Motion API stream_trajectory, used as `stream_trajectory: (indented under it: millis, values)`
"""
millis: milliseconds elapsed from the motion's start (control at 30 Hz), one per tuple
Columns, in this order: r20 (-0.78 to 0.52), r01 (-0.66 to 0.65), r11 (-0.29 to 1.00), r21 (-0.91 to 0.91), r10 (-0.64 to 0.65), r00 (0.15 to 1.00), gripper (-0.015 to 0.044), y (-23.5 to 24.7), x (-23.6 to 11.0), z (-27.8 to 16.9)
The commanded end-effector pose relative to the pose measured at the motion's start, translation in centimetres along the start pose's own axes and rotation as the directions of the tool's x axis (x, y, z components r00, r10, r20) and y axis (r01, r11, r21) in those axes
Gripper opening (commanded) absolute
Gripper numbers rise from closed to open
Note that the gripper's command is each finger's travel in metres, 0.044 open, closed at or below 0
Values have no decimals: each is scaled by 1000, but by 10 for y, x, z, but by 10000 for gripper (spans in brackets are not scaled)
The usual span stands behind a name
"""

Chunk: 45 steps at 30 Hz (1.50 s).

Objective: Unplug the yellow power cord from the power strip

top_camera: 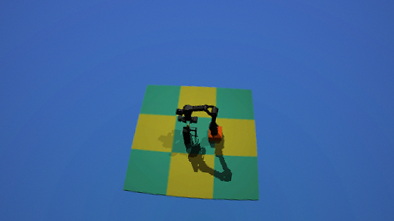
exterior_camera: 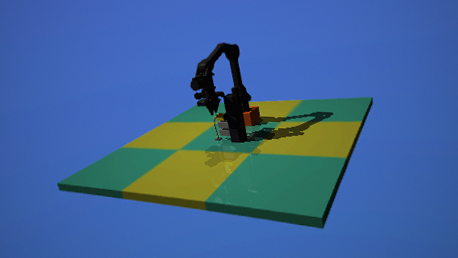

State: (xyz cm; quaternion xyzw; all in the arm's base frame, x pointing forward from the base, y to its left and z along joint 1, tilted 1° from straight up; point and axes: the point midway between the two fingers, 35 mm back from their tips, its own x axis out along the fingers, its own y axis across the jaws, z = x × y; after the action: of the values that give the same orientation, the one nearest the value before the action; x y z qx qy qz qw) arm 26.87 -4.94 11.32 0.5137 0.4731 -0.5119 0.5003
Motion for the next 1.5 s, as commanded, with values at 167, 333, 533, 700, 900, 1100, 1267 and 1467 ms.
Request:
stream_trajectory:
  millis: [167,333,533,700,900,1100,1267,1467]
  values:
    - [-2,2,1000,1,-2,1000,160,0,0,-15]
    - [-3,2,1000,1,-2,1000,160,-1,0,-23]
    - [-3,2,1000,1,-2,1000,160,-1,0,-32]
    - [-3,2,1000,1,-2,1000,160,-1,4,-32]
    - [-3,2,1000,1,-2,1000,160,-1,12,-32]
    - [-3,4,1000,-2,-4,1000,48,-2,10,-32]
    - [-3,4,1000,-2,-4,1000,15,-2,10,-32]
    - [-3,4,1000,-2,-4,1000,0,-1,10,-29]
